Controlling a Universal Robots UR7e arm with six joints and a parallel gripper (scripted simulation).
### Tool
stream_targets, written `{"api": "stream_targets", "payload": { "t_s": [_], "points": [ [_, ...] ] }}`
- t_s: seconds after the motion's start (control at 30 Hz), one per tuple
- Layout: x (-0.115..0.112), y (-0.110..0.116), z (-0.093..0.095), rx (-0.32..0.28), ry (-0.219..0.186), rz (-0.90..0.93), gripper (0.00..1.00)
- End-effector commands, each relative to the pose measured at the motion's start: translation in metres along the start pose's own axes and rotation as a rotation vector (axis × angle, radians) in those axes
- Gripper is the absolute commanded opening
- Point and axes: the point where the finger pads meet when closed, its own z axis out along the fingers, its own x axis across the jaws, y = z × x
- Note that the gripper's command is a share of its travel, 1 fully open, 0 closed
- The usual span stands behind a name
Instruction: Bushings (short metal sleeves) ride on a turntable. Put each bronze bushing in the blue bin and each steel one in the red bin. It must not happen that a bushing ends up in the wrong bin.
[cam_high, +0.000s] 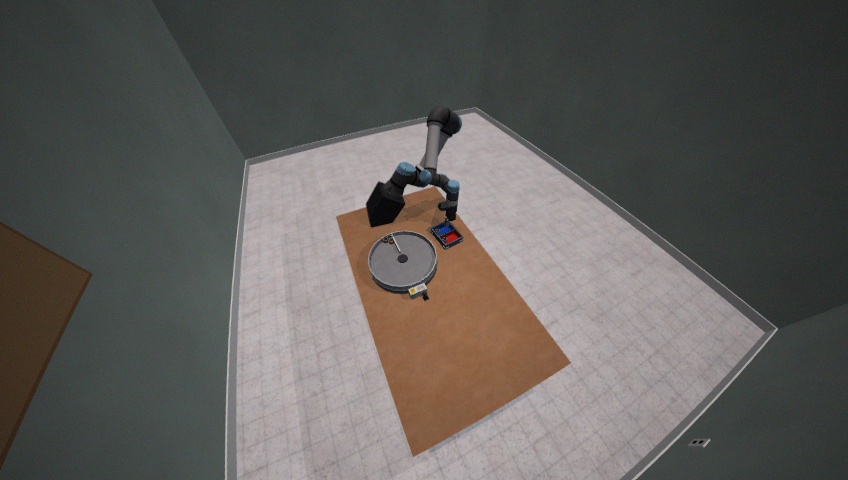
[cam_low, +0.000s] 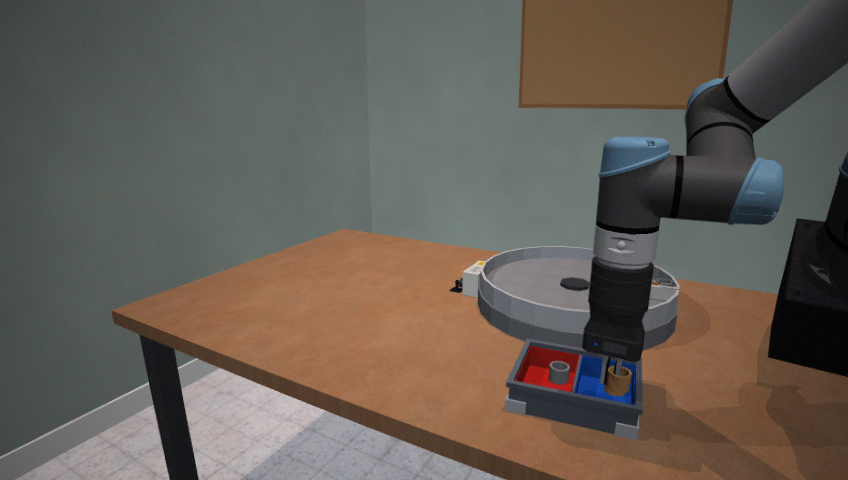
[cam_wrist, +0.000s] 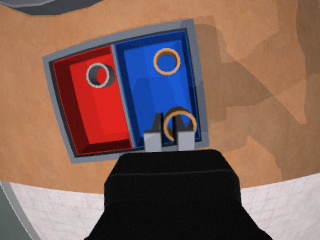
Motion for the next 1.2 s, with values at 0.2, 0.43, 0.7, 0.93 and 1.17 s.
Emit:
{"api": "stream_targets", "payload": {
  "t_s": [0.2, 0.43, 0.7, 0.93, 1.17],
  "points": [
    [-0.001, 0.000, 0.008, 0.000, -0.002, 0.000, 0.00],
    [-0.001, 0.000, 0.011, 0.000, -0.002, 0.000, 0.00],
    [-0.001, 0.000, 0.014, 0.000, -0.002, 0.000, 0.00],
    [-0.001, 0.000, 0.019, 0.000, -0.002, 0.000, 0.00],
    [-0.001, 0.000, 0.023, 0.000, -0.002, 0.000, 0.00]
  ]
}}
